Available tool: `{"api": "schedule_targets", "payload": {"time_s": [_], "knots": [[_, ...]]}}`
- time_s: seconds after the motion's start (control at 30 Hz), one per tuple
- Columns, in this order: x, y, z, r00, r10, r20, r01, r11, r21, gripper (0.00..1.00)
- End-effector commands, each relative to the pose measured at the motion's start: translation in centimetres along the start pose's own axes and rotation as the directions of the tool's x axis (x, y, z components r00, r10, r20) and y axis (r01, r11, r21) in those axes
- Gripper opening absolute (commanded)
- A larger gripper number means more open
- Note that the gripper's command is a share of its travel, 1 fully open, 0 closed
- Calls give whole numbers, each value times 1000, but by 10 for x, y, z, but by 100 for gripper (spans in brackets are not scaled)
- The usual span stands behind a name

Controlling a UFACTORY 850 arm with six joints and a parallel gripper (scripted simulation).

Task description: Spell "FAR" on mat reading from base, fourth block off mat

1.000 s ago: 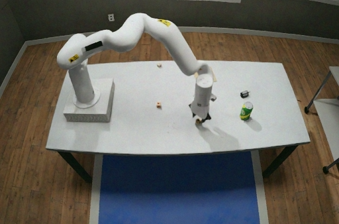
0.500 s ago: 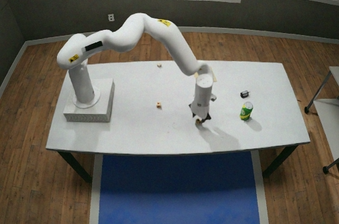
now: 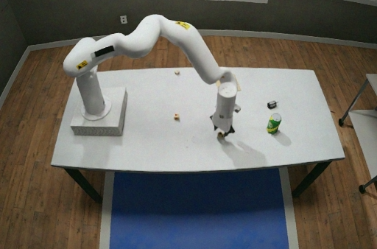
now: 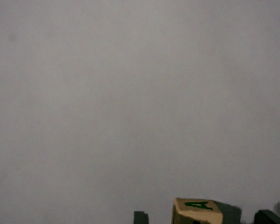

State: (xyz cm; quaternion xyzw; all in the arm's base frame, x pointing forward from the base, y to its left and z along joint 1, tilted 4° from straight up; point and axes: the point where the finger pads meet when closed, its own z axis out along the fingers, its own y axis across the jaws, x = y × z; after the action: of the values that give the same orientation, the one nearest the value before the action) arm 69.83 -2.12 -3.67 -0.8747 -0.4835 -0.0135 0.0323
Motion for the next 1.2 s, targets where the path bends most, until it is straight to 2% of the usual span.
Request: {"api": "schedule_targets", "payload": {"time_s": [0.0,0.8,1.17], "knots": [[1,1,-1,1000,0,-1,0,1000,-2,64],[1,1,28,1000,0,-1,0,1000,-2,64],[1,1,29,1000,0,-1,0,1000,-2,64]]}}
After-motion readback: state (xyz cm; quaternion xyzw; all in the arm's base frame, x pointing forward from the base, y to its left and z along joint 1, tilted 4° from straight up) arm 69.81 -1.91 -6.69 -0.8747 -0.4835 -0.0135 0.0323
